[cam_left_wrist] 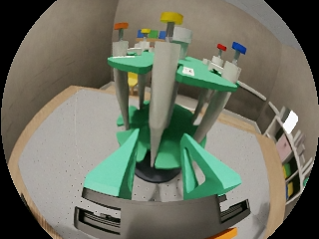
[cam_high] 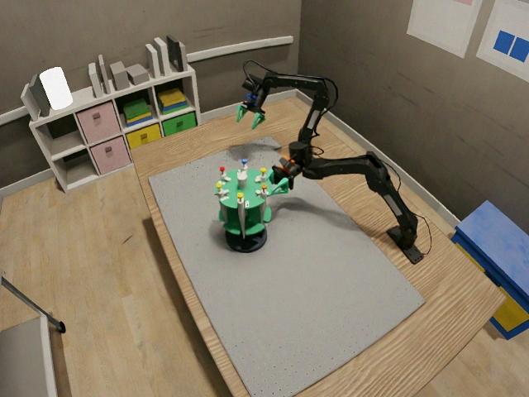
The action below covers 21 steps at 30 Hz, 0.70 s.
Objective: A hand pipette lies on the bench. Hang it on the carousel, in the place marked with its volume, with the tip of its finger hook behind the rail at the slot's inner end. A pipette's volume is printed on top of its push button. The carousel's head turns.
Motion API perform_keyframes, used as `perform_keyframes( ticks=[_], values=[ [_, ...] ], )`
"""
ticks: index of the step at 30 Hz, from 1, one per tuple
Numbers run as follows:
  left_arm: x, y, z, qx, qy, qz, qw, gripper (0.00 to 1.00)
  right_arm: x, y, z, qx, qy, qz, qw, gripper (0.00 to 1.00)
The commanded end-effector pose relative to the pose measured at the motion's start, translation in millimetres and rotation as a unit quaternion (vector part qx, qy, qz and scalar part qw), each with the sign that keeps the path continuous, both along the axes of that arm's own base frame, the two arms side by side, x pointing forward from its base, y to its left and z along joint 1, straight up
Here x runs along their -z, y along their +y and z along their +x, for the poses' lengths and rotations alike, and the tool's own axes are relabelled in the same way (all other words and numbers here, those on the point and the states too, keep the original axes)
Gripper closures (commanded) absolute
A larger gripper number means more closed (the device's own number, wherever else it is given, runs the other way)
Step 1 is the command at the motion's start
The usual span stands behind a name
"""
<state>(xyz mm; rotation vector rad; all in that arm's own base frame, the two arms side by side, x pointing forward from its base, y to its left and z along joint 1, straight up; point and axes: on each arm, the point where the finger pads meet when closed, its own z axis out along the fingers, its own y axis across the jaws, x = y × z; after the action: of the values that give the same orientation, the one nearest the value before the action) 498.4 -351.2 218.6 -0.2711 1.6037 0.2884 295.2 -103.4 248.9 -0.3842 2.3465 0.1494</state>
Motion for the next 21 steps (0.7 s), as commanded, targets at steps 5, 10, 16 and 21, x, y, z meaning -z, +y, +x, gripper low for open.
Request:
perform_keyframes(
  ticks=[5, 10, 16, 21],
  values=[
    [-34, 1, -18, -0.005, -0.026, -0.033, 0.999, 0.5, -4, -3, 3, -0.004, -0.011, 0.002, 1.0, 0.0],
    [-34, -2, -27, -0.005, -0.026, -0.033, 0.999, 0.5, -4, -3, 3, -0.004, -0.011, 0.002, 1.0, 0.0],
    [-34, -7, -38, -0.005, -0.026, -0.034, 0.999, 0.5, -4, -3, 3, -0.004, -0.011, 0.002, 1.0, 0.0],
    [-32, -8, -44, -0.005, -0.022, -0.029, 0.999, 0.5, -4, -3, 3, -0.004, -0.011, 0.002, 1.0, 0.0]
  ],
)
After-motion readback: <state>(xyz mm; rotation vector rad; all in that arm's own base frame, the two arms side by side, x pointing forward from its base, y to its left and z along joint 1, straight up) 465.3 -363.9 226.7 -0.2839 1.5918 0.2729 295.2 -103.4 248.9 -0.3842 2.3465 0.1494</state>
